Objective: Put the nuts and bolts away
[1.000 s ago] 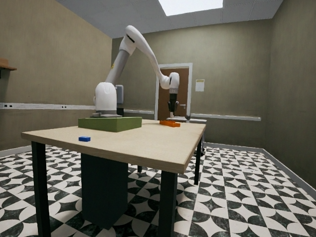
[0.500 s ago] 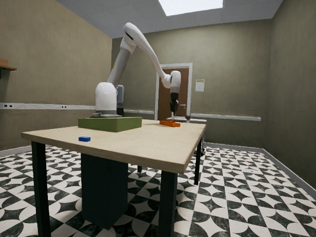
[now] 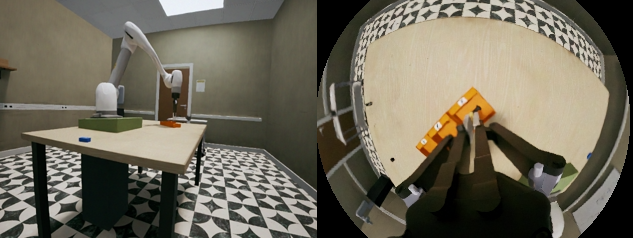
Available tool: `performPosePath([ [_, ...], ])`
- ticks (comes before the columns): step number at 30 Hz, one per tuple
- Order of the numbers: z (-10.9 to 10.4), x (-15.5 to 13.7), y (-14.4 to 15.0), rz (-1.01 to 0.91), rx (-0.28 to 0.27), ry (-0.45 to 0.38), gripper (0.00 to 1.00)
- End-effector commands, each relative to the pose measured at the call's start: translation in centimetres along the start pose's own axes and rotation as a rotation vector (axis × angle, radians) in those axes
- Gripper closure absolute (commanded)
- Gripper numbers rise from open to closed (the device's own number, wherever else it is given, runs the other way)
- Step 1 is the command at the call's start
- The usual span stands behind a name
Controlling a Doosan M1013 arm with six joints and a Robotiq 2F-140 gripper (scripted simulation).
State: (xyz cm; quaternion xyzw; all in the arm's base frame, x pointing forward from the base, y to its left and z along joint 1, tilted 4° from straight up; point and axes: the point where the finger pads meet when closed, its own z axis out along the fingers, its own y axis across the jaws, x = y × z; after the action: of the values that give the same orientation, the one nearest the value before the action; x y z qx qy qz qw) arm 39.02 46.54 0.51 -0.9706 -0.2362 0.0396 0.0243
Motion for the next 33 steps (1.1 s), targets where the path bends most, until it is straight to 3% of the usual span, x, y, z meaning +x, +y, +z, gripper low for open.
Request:
performPosePath([
  [1, -0.07, 0.04, -0.03, 0.157, -0.005, 0.004, 0.85],
  [24, -0.07, 0.04, 0.03, 0.817, 0.006, 0.004, 0.85],
  [25, -0.07, 0.04, 0.04, 0.909, 0.003, 0.005, 0.85],
  [33, -0.07, 0.04, 0.05, 1.106, -0.015, 0.015, 0.85],
])
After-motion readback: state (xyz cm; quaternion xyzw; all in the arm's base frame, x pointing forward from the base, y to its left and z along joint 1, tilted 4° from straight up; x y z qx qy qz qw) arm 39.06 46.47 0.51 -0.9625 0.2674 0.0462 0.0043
